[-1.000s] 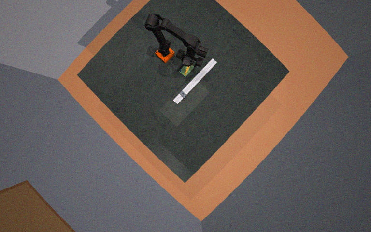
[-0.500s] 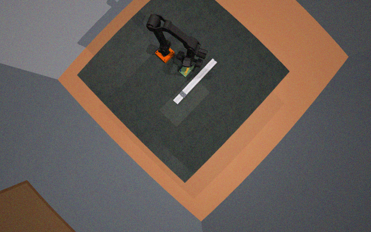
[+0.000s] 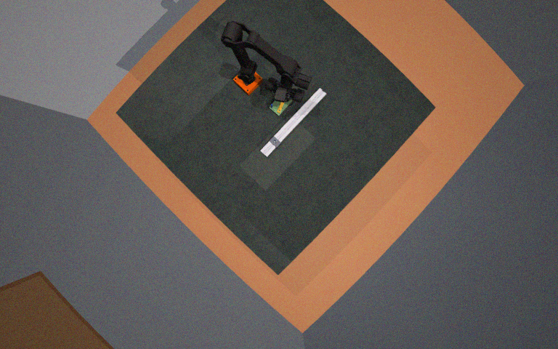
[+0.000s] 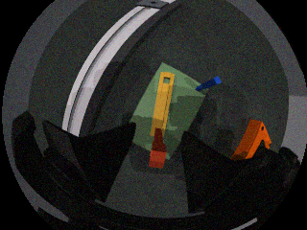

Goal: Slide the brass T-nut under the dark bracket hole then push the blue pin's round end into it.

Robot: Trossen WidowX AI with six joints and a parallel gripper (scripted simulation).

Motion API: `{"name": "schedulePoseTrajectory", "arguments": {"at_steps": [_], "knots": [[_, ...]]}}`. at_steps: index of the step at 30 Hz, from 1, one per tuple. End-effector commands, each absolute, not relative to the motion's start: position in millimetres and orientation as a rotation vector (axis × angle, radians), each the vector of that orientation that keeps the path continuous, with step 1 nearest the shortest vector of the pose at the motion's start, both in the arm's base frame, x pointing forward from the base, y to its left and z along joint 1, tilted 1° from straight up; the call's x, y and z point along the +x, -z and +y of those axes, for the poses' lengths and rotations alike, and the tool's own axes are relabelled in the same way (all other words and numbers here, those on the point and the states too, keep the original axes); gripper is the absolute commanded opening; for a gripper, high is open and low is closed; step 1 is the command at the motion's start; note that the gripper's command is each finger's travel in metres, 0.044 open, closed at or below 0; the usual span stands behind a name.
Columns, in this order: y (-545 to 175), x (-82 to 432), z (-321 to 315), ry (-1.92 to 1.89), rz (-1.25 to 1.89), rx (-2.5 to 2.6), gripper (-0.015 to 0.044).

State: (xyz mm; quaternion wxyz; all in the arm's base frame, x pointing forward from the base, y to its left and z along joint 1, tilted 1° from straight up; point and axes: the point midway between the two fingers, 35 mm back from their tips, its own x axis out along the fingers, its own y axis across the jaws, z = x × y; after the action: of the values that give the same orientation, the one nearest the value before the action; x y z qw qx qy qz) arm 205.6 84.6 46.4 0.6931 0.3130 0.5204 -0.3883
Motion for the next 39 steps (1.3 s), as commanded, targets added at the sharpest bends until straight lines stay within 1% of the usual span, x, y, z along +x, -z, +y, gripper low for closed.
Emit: {"name": "schedulePoseTrajectory", "arguments": {"at_steps": [1, 11, 12, 39], "knots": [[-46, 206, 84, 0.866, 1.158, 0.693, 0.0125], [-46, 206, 84, 0.866, 1.158, 0.693, -0.0138], [-46, 206, 84, 0.866, 1.158, 0.693, -0.015], [-78, 211, 86, 0.846, 1.162, 0.691, -0.015]]}}
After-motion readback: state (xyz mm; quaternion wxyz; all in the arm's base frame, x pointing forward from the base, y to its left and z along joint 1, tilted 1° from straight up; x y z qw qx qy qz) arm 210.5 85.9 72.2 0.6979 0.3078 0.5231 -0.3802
